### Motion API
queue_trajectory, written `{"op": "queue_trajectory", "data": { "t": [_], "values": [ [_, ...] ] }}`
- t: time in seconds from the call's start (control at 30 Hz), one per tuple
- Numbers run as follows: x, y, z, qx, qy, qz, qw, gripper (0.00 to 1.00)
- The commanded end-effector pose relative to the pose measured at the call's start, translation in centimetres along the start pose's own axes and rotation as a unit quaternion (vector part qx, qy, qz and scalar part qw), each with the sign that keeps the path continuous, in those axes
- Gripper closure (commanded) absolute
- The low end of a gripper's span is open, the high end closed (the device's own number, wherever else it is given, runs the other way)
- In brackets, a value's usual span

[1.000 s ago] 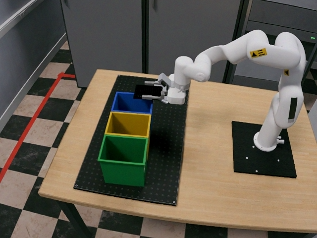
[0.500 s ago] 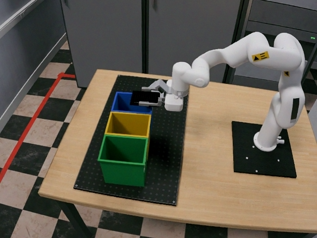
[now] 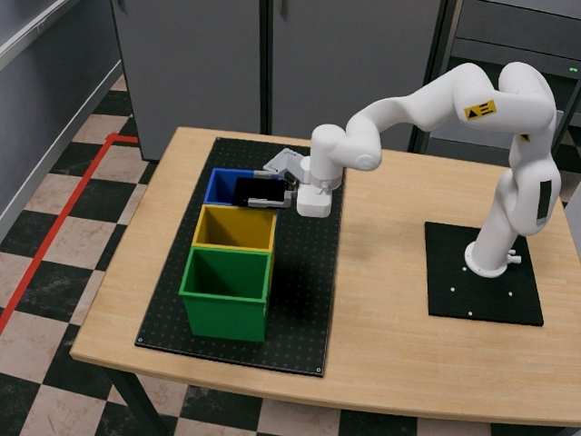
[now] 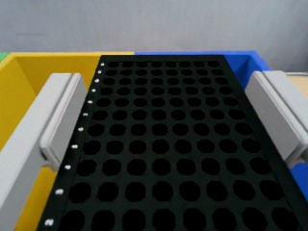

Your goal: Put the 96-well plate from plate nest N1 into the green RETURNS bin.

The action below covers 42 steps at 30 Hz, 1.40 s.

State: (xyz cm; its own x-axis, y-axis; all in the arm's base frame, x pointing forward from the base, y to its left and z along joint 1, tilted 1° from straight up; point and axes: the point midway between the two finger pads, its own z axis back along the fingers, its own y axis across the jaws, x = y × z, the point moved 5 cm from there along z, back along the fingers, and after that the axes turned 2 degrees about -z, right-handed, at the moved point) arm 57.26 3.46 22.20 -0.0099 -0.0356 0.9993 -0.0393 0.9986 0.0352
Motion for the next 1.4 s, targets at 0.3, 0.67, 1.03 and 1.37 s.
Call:
{"op": "queue_trajectory", "data": {
  "t": [0.3,0.67,1.03,1.37],
  "values": [
    [0.0,3.7,-0.9,0.0,-0.002,-0.001,1.0,1.0],
    [-0.1,7.3,-1.7,0.0,-0.002,-0.001,1.0,1.0],
    [-0.3,10.2,-2.3,0.0,-0.002,-0.001,1.0,1.0],
    [-0.4,13.2,-2.9,0.0,-0.002,-0.001,1.0,1.0]
  ]
}}
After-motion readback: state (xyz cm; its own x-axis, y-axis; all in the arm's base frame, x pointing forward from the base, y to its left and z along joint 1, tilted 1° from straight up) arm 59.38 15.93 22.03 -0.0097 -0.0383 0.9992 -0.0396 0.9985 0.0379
